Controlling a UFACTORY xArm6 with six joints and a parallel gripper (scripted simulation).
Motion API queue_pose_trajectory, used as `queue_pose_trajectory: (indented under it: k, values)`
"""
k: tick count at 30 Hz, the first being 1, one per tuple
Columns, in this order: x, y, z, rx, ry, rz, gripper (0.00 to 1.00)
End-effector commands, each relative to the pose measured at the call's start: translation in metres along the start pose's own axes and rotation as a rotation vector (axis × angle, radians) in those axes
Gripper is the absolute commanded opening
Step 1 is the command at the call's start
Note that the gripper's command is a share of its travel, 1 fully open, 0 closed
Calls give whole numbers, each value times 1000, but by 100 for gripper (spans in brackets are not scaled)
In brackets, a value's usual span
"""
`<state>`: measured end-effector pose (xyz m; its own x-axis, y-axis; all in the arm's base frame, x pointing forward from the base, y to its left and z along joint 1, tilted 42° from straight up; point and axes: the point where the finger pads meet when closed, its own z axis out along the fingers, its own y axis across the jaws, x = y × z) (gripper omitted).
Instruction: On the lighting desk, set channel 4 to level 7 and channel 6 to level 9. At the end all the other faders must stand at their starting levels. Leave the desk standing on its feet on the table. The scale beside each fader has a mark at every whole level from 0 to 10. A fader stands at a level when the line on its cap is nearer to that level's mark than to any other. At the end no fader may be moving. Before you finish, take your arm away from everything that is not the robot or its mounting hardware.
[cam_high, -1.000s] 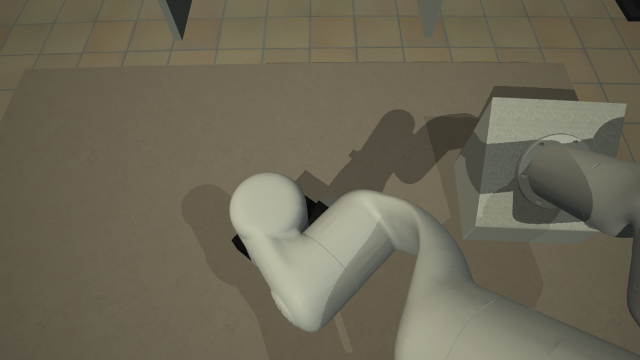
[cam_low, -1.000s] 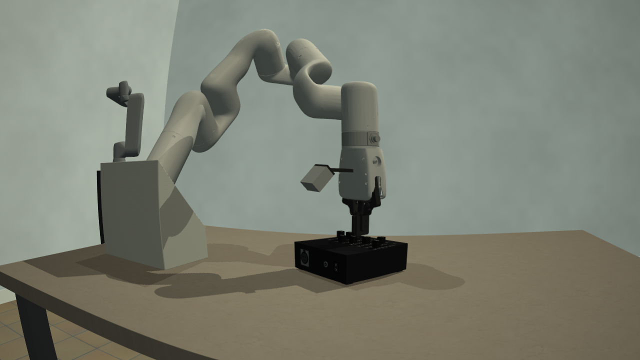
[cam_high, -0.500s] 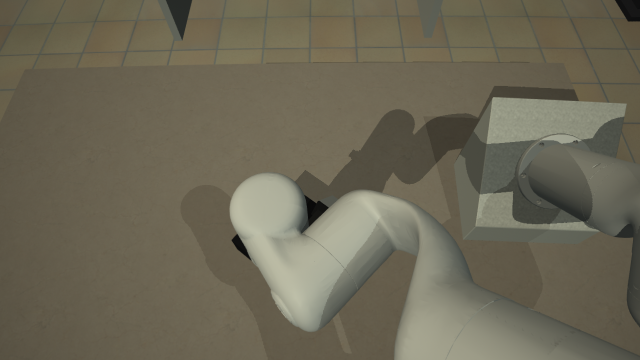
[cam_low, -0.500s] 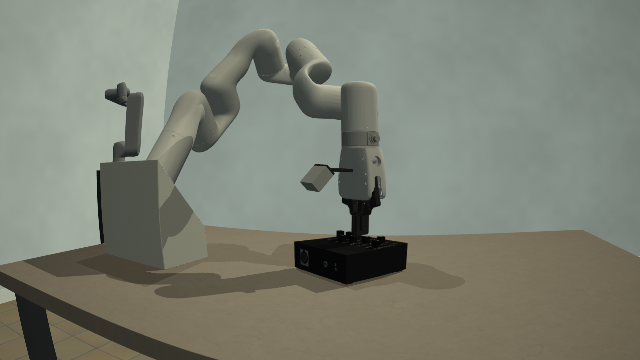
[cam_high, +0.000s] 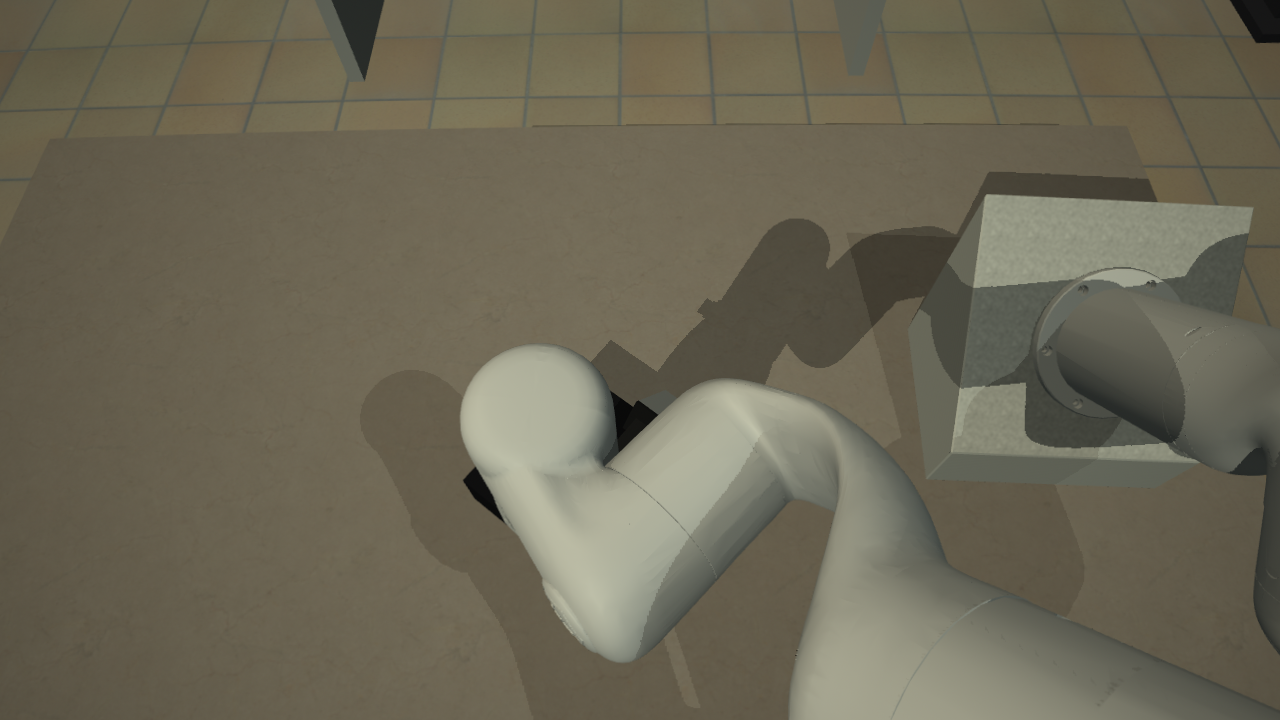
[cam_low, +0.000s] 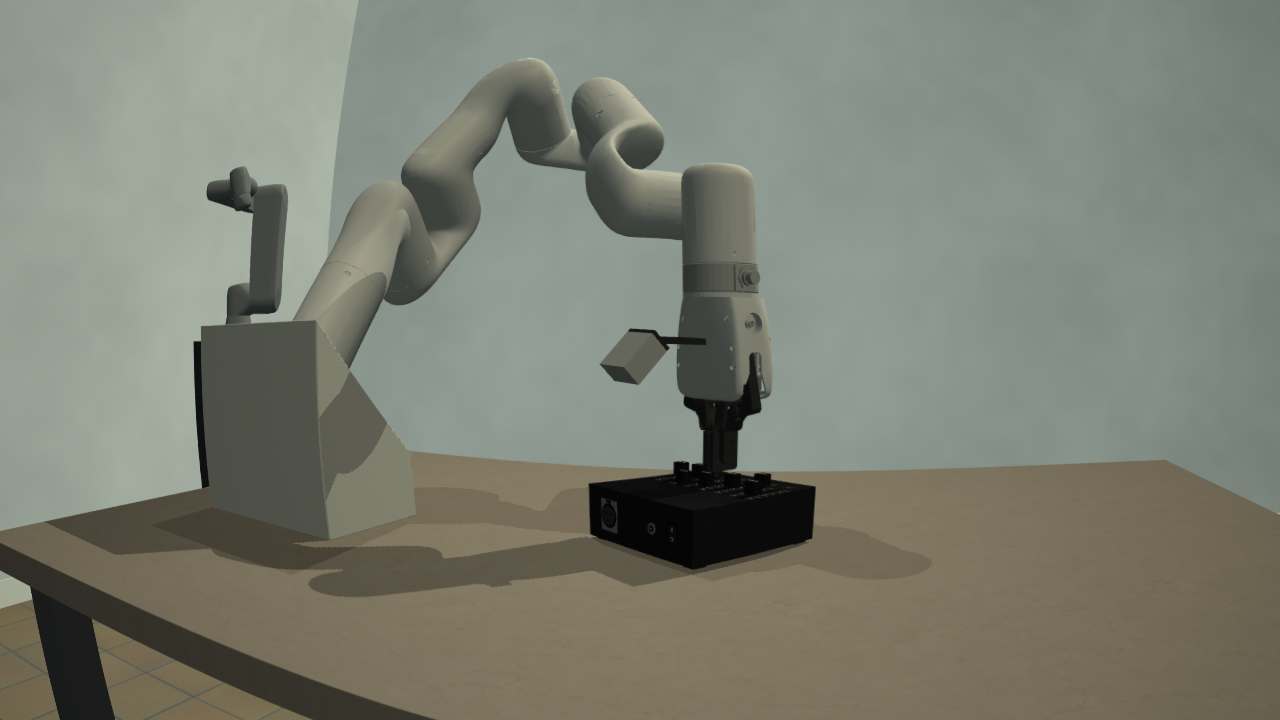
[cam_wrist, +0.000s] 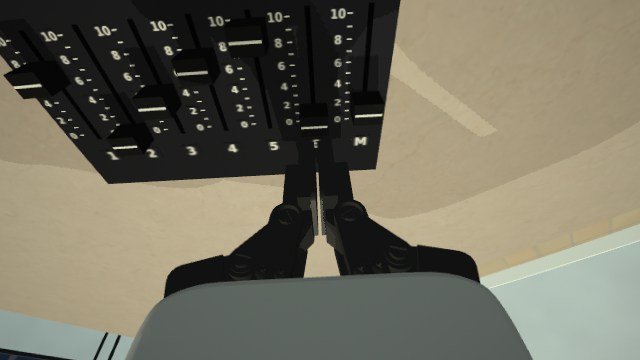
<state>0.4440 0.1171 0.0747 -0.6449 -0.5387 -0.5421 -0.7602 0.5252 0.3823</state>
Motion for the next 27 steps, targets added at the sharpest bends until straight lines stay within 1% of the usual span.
queue_pose_trajectory:
  k: [1,27]
  values:
    - [0,-1,-1,3,-2,-1,0]
    - [7,-1,-1,3,-2,-1,0]
